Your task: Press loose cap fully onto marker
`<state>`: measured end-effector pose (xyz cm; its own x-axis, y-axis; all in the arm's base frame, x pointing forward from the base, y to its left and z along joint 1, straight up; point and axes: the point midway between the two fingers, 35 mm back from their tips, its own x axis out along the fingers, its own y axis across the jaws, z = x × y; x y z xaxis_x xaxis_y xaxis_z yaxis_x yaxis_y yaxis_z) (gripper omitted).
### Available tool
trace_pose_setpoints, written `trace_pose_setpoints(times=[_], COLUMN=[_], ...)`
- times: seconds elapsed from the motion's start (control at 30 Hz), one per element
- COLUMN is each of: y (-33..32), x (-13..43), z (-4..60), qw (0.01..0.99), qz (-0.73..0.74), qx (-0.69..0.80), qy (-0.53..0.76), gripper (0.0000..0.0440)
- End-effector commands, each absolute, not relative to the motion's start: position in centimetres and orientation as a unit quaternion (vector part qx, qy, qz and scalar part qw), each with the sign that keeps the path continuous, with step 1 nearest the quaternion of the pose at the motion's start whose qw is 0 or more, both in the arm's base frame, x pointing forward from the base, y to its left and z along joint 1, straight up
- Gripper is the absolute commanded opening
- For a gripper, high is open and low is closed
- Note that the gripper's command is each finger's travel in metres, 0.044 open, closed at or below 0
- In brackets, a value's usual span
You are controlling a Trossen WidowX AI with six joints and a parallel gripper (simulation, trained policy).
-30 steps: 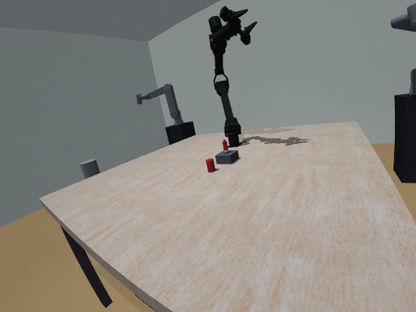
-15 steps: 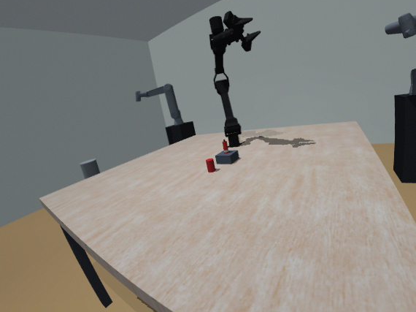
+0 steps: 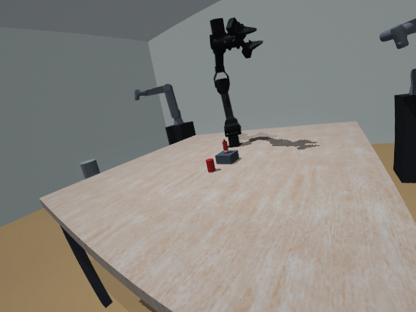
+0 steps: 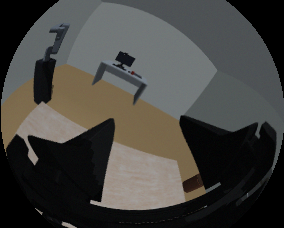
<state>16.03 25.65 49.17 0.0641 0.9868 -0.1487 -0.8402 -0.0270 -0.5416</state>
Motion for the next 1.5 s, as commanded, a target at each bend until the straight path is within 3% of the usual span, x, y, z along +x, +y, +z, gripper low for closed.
trace_pose_setpoints(times=[0.0,1.47], y=[26.0,25.6], x=[16.8,23.8], z=[47.7,35.5], qw=[0.677,0.634], qz=[0.677,0.701], qx=[-0.263,-0.317], qy=[-0.12,0.078], gripper=[0.0327,0.0329])
